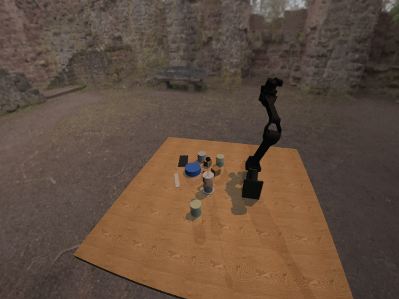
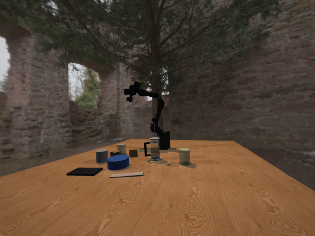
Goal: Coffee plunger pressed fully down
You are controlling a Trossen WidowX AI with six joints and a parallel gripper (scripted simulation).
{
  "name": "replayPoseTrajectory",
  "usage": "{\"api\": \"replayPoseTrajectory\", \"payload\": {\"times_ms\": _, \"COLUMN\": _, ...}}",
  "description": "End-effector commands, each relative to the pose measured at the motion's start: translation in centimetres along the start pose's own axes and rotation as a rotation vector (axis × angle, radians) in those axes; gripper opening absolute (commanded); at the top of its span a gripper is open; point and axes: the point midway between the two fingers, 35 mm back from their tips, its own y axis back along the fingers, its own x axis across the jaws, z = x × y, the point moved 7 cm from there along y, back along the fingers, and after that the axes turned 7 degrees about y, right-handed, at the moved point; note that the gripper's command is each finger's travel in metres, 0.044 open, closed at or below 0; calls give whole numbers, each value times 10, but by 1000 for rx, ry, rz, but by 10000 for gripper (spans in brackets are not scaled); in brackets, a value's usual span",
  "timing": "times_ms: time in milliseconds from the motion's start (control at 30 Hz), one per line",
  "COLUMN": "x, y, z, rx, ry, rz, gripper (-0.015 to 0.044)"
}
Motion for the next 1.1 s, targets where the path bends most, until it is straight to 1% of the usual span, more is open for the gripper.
{"api": "replayPoseTrajectory", "payload": {"times_ms": 0, "x": 25, "y": -12, "z": 13, "rx": -85, "ry": -54, "rz": 83, "gripper": 440}}
{"api": "replayPoseTrajectory", "payload": {"times_ms": 133, "x": 56, "y": -23, "z": 35, "rx": -187, "ry": -91, "rz": 184, "gripper": 440}}
{"api": "replayPoseTrajectory", "payload": {"times_ms": 267, "x": 92, "y": -24, "z": 58, "rx": -294, "ry": -171, "rz": 321, "gripper": 440}}
{"api": "replayPoseTrajectory", "payload": {"times_ms": 400, "x": 135, "y": -15, "z": 92, "rx": -385, "ry": -268, "rz": 521, "gripper": 440}}
{"api": "replayPoseTrajectory", "payload": {"times_ms": 500, "x": 153, "y": -5, "z": 112, "rx": -449, "ry": -362, "rz": 616, "gripper": 440}}
{"api": "replayPoseTrajectory", "payload": {"times_ms": 600, "x": 179, "y": 17, "z": 136, "rx": -502, "ry": -406, "rz": 766, "gripper": 440}}
{"api": "replayPoseTrajectory", "payload": {"times_ms": 700, "x": 200, "y": 47, "z": 158, "rx": -558, "ry": -440, "rz": 920, "gripper": 440}}
{"api": "replayPoseTrajectory", "payload": {"times_ms": 733, "x": 199, "y": 54, "z": 160, "rx": -598, "ry": -475, "rz": 949, "gripper": 440}}
{"api": "replayPoseTrajectory", "payload": {"times_ms": 833, "x": 207, "y": 74, "z": 169, "rx": -644, "ry": -459, "rz": 1027, "gripper": 440}}
{"api": "replayPoseTrajectory", "payload": {"times_ms": 933, "x": 214, "y": 92, "z": 177, "rx": -663, "ry": -463, "rz": 1097, "gripper": 440}}
{"api": "replayPoseTrajectory", "payload": {"times_ms": 1067, "x": 226, "y": 144, "z": 190, "rx": -713, "ry": -460, "rz": 1271, "gripper": 440}}
